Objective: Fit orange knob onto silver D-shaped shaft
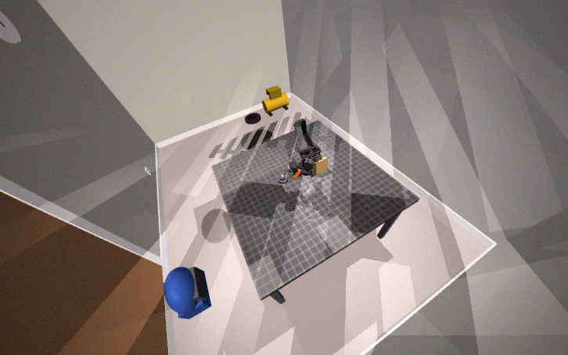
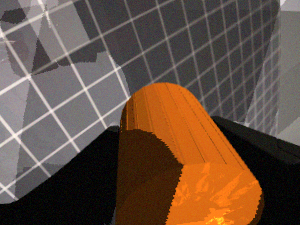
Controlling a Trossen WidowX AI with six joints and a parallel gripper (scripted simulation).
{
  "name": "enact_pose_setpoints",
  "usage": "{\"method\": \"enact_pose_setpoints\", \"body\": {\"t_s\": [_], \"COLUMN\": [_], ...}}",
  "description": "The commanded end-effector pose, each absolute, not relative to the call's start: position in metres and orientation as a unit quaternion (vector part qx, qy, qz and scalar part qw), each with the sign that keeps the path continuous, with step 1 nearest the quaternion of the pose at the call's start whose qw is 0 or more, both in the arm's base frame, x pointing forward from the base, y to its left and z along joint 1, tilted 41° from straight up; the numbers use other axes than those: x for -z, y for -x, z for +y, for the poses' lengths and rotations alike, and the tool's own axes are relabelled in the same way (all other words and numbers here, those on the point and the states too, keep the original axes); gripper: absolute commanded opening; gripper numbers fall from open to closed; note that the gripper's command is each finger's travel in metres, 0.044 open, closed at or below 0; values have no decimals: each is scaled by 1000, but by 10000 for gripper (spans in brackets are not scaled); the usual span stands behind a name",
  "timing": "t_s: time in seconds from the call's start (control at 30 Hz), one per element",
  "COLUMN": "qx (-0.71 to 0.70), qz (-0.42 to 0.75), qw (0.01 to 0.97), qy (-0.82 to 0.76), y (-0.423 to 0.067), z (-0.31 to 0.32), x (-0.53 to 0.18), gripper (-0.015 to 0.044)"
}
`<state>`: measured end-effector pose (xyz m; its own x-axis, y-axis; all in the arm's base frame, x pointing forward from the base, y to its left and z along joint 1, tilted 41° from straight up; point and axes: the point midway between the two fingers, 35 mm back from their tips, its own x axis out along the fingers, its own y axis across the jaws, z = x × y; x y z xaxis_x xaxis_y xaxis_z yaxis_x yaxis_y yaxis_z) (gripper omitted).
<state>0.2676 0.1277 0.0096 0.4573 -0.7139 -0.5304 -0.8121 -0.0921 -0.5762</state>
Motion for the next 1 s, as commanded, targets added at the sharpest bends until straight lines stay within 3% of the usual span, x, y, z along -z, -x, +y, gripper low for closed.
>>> {"method": "enact_pose_setpoints", "body": {"t_s": [0.0,0.67,0.97], "qx": [-77,-170,-172], "qz": [548,695,698], "qw": [429,400,401], "qy": [714,573,568], "y": [-271,-282,-286], "z": [124,92,68], "x": [-6,23,54], "gripper": [0,0,0]}}
